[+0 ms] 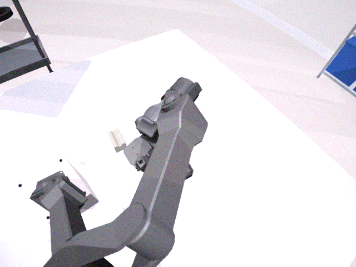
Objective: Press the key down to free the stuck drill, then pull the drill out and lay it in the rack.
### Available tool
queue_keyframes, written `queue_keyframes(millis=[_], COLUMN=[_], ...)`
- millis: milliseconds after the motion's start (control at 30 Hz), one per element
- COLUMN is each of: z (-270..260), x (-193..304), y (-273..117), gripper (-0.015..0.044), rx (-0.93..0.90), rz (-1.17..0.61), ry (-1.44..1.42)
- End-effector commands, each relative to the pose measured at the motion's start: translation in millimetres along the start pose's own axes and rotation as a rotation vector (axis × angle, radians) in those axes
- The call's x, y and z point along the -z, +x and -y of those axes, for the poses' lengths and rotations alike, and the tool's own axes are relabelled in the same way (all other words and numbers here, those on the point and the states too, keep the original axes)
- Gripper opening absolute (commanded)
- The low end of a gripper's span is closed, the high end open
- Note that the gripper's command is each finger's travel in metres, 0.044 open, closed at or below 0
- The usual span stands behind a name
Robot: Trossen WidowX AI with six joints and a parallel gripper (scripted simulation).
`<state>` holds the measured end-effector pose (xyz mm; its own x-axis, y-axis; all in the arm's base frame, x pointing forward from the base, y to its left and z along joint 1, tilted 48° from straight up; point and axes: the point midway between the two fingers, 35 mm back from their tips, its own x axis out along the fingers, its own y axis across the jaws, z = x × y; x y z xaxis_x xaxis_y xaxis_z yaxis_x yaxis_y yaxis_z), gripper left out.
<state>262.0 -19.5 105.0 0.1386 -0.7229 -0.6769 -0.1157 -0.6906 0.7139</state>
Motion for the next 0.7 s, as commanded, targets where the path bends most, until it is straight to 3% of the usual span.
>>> queue_keyframes(millis=[0,667], z=[-3.0,-4.2], x=[-7.2,-7.8], y=[13.9,19.7], gripper=[0.0000,0.0000], rx=[-0.019,-0.019], rz=[0.041,0.041], ry=[-0.005,-0.005])
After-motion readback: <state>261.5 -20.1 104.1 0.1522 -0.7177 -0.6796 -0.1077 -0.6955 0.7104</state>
